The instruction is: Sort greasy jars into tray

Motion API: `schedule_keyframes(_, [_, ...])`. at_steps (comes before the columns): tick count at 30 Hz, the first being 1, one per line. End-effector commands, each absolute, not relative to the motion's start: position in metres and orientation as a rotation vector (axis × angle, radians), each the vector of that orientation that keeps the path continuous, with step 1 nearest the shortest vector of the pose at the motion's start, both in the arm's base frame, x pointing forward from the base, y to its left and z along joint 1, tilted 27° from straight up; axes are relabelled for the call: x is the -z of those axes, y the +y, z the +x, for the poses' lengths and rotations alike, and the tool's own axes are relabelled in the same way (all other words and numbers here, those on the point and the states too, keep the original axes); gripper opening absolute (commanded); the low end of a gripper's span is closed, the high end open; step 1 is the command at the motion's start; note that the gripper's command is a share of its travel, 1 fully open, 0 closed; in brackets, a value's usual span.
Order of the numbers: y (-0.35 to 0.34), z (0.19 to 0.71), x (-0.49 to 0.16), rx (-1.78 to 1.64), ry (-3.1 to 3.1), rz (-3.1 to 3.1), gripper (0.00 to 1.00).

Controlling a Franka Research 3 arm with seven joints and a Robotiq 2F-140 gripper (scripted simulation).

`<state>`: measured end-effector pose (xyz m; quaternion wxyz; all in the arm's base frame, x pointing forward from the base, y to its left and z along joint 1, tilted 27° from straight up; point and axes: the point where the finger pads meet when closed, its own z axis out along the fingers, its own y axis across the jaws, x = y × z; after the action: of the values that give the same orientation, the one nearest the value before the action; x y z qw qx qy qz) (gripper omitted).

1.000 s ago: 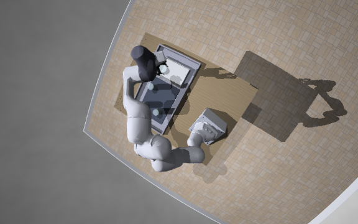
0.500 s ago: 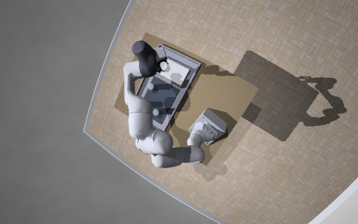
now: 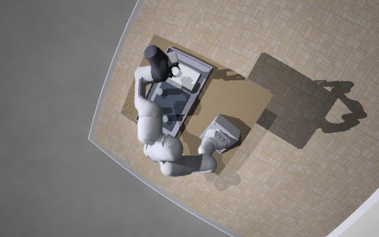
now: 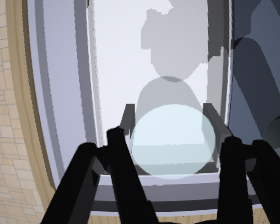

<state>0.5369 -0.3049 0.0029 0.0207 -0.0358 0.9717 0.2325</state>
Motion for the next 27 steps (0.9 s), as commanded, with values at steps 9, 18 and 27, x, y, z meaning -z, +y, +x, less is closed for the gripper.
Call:
schedule_keyframes(9, [-0.295,0.542,0.020,-0.704,3.004,-0.120,0.00])
schedule_keyframes(18, [-0.285,0.543,0.041,-0.704,3.004,-0.120,0.00])
schedule_keyframes(27, [-0.277,0.544,0.057,-0.704,3.004,-0.120,0.00])
